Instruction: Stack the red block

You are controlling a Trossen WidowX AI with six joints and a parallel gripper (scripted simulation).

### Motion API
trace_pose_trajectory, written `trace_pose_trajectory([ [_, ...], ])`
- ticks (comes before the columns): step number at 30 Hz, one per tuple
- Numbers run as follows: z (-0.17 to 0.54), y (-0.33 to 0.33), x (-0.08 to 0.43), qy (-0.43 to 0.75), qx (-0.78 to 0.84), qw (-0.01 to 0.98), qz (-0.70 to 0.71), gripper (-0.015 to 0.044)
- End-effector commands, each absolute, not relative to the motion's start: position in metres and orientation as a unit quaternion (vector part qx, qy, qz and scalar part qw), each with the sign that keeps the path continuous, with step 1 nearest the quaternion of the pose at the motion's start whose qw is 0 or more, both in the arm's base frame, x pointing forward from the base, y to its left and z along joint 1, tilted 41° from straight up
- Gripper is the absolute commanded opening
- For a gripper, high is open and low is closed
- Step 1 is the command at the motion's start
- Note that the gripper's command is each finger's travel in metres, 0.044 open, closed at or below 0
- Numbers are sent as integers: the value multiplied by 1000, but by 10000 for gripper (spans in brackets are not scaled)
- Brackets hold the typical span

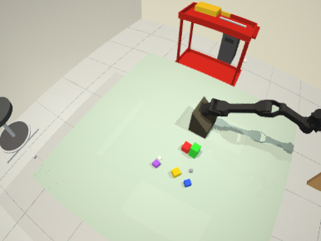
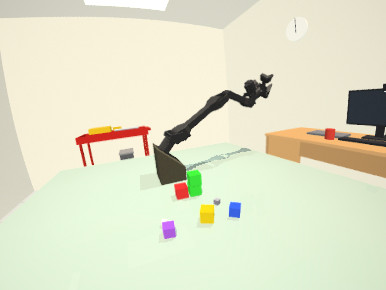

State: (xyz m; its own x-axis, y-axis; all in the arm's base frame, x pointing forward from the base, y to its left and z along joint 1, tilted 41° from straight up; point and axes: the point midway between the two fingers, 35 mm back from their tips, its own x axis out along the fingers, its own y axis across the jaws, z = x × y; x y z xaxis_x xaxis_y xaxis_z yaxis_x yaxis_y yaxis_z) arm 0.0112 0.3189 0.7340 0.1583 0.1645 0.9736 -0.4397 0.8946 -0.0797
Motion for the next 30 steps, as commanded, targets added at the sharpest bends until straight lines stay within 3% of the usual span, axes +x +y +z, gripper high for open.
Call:
trace_pose_trajectory([
  [1,733,320,12,-617,108,753,201,426],
  [18,632,425,167,-570,-279,745,206,440],
  [30,514,412,314,-418,-487,730,234,440],
])
